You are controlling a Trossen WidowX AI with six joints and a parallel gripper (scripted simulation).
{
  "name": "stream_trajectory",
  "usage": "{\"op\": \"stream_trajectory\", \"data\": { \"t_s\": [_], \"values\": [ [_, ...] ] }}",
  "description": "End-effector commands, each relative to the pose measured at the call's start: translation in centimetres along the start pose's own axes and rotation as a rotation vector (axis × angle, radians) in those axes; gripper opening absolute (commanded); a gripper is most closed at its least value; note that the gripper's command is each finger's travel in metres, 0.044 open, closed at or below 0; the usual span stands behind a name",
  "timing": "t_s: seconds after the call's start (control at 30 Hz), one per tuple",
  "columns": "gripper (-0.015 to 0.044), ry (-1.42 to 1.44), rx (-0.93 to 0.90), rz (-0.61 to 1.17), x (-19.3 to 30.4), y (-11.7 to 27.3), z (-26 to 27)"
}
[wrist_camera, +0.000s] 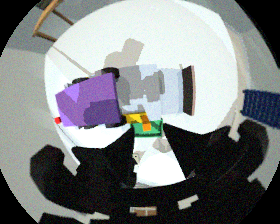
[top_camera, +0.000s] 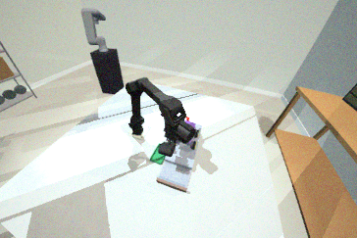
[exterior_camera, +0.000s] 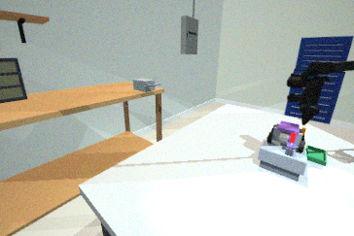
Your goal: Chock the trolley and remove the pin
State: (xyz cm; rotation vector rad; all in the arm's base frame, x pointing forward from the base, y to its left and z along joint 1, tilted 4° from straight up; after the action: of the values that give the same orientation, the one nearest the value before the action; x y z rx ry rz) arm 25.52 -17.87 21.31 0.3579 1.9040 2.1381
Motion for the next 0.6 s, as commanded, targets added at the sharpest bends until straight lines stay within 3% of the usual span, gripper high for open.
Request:
{"op": "stream_trajectory", "data": {
  "t_s": [0.0, 0.17, 0.57],
  "values": [
    [0.019, 0.04, 0.052, -0.099, -1.2, 0.9, 1.1],
    [0.019, 0.047, 0.084, -0.184, -2.2, 1.8, 2.4],
    [0.019, -0.419, -0.052, -0.13, -2.5, 2.2, 6.8]
  ]
}}
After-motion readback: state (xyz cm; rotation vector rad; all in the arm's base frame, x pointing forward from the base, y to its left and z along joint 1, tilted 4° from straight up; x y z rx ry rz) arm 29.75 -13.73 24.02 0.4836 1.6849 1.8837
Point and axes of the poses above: the point midway between the two fingers, 35 mm back from their tips, its own y axis back along the fingers, its own z axis across the jaws, x = y × z, the point moved 6 cm from there along y, back along the fingers, and after that the axes turned 9 degrees about -y, right-handed, at the moved point
